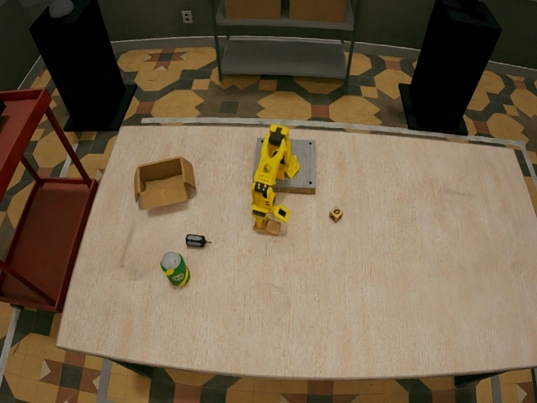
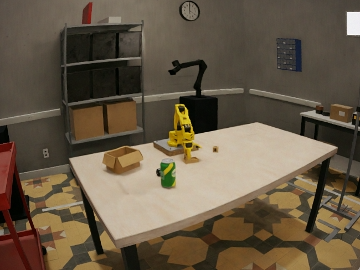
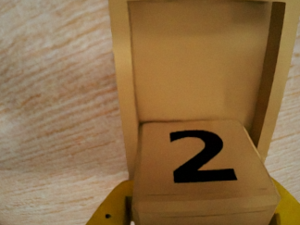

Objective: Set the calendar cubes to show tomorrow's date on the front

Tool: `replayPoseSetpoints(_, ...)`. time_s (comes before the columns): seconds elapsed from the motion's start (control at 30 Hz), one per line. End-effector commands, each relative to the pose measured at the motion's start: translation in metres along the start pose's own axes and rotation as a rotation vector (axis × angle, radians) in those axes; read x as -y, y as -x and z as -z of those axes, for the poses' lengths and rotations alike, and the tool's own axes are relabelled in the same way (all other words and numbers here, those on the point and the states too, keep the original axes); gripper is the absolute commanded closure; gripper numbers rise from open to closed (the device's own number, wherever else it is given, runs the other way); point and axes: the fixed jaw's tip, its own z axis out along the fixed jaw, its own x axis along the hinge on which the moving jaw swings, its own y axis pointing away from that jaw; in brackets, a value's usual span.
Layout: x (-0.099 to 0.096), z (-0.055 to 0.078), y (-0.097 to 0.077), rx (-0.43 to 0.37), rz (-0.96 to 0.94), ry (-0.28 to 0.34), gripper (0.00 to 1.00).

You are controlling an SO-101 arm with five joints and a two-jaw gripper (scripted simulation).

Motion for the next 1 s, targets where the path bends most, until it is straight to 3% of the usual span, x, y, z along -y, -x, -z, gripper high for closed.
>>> replayPoseSetpoints(0.0, -0.0015, -0.0008, -0.0005, 0.002, 0.003, 0.016, 0.8)
replayPoseSetpoints(0.63, -0.0015, -0.0008, -0.0005, 0.002, 0.003, 0.016, 0.98)
replayPoseSetpoints(0.97, -0.0015, -0.0008, -0.0005, 0.002, 0.003, 0.016, 1.0)
